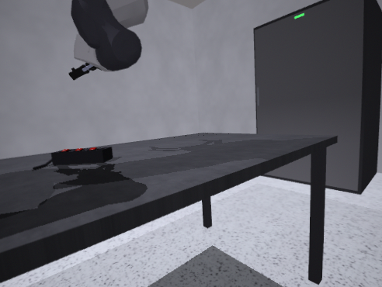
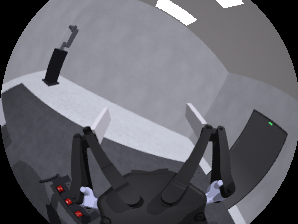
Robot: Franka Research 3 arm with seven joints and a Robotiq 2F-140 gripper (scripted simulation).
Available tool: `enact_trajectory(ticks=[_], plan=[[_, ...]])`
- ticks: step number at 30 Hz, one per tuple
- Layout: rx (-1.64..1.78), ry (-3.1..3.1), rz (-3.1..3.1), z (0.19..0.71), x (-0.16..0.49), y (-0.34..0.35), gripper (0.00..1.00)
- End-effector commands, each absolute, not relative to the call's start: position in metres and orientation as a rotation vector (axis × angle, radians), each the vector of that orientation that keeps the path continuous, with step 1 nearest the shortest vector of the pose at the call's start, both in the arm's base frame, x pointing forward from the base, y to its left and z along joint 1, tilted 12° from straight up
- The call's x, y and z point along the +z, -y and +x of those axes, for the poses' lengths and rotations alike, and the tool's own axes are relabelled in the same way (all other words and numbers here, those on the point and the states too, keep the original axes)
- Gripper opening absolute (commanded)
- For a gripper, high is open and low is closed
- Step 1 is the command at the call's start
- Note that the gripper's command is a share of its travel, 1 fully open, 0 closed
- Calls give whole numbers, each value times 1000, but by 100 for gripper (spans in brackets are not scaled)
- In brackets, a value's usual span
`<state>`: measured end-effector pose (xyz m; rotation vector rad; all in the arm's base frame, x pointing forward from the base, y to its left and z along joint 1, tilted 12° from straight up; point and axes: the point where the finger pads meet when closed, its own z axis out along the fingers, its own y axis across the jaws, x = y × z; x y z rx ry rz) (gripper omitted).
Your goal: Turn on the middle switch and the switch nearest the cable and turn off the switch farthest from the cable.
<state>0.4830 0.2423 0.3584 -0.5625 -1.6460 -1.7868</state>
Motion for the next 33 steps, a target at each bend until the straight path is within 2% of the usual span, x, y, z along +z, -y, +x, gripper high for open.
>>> enact_trajectory(ticks=[1,19,23,25,26,31,33], plan=[[-1787,1646,-562,483,358,-242,100],[-1770,1650,-574,482,356,-243,100],[-1473,1723,-781,455,308,-250,100],[-1473,1723,-781,455,308,-250,100],[-1364,1755,-859,443,285,-249,100],[-1338,1758,-879,443,285,-249,100],[-1203,1797,-982,430,260,-244,100]])
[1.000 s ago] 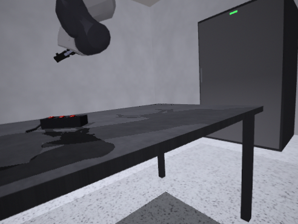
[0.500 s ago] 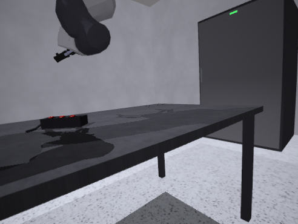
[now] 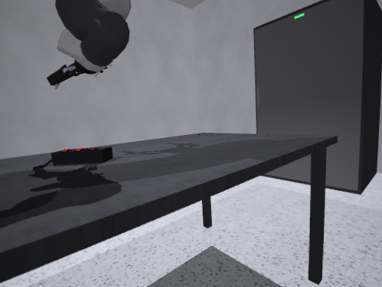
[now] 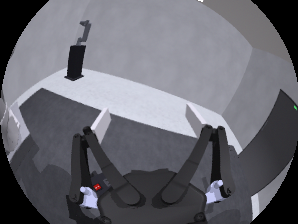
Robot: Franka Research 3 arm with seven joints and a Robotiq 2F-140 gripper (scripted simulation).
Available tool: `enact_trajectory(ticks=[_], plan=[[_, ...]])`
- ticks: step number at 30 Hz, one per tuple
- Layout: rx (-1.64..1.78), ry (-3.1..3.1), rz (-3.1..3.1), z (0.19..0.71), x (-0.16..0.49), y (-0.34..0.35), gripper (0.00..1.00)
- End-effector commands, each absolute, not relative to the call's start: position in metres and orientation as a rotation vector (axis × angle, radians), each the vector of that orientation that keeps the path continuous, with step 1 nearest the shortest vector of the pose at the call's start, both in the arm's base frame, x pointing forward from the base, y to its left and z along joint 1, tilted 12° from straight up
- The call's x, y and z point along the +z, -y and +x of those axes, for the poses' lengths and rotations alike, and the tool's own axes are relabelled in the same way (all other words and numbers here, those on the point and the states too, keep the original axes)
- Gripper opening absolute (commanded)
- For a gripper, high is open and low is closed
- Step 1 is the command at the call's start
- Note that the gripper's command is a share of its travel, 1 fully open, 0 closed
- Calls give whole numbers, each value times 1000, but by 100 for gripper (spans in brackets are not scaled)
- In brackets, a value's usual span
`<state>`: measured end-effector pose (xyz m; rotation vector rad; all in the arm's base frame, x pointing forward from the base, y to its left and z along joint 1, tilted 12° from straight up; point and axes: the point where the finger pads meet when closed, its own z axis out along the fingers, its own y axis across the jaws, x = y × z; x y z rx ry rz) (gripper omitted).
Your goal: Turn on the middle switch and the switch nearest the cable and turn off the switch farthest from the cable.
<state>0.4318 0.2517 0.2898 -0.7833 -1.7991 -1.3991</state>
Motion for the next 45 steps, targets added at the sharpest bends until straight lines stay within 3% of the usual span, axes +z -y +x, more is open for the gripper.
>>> enact_trajectory(ticks=[1,13,45], plan=[[-1203,1797,-982,430,260,-244,100],[-892,1889,-1258,410,210,-220,100],[-892,1889,-1258,410,210,-220,100]])
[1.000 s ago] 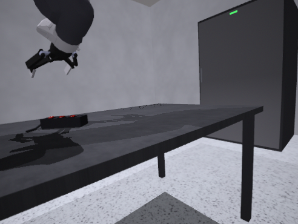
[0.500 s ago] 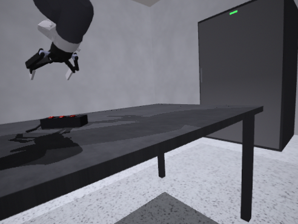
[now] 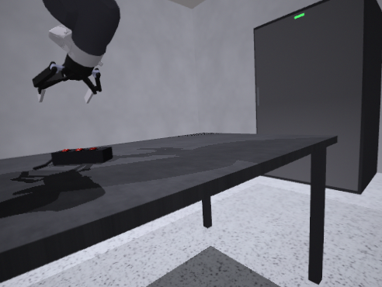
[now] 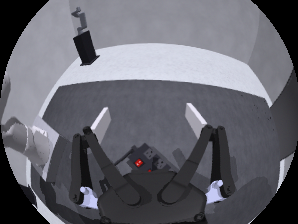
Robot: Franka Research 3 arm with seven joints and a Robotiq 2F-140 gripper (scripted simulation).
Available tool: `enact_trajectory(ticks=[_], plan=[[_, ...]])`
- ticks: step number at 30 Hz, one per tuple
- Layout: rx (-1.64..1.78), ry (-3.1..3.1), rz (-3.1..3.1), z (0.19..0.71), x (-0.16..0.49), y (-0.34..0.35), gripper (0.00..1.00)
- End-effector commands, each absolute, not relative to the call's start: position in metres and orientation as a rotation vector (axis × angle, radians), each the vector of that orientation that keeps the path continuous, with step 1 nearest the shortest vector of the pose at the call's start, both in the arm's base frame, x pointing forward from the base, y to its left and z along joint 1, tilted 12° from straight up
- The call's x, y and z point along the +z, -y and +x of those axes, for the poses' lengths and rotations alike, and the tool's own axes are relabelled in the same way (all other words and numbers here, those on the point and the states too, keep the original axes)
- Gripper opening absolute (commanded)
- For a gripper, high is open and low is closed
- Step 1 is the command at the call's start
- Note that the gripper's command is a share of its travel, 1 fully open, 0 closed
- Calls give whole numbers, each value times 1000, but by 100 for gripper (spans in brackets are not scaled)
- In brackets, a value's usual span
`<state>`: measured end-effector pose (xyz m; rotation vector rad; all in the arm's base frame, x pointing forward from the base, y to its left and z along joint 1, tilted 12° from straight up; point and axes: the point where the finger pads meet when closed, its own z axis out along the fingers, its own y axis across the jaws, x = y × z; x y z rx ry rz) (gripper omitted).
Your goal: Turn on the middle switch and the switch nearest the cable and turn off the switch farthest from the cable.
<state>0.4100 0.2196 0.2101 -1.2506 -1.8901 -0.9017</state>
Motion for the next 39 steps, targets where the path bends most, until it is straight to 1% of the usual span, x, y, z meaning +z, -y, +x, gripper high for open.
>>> enact_trajectory(ticks=[1,27,28,39], plan=[[-760,1936,-1402,405,189,-201,100],[-760,1936,-1402,405,189,-201,100],[-651,1982,-1545,404,172,-181,100],[-651,1982,-1545,404,172,-181,100]])
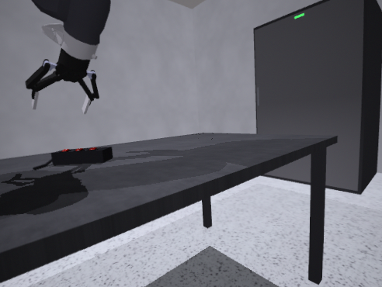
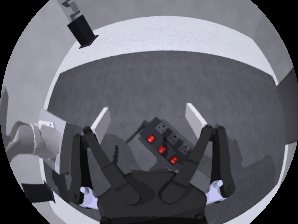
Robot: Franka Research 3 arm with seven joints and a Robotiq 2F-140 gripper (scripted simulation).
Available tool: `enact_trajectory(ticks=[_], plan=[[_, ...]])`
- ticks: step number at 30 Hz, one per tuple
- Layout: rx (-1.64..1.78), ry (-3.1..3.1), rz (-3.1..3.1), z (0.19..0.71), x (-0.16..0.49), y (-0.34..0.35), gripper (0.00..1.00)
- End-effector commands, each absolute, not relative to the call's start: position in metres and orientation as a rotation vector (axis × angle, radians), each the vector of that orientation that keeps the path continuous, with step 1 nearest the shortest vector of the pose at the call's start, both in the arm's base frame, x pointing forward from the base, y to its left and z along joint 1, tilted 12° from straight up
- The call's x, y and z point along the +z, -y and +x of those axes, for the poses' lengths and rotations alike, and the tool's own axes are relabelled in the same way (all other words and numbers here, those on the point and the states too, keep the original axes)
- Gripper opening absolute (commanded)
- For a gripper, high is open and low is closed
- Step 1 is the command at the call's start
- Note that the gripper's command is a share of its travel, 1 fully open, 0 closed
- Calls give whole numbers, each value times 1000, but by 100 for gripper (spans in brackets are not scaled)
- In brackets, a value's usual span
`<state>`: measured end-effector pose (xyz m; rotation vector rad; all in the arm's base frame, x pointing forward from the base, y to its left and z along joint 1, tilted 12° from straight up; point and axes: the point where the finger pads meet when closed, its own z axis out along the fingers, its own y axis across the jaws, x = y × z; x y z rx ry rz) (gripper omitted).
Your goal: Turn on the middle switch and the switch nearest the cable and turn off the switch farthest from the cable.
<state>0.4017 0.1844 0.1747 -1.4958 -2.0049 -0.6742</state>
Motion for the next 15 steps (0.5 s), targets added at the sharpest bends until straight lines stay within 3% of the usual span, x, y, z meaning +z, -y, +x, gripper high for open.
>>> enact_trajectory(ticks=[1,8,11,15], plan=[[-651,1982,-1545,404,172,-181,100],[-651,1982,-1545,404,172,-181,100],[-510,2086,-1867,421,157,-127,100],[-497,2138,-2008,434,162,-108,100]])
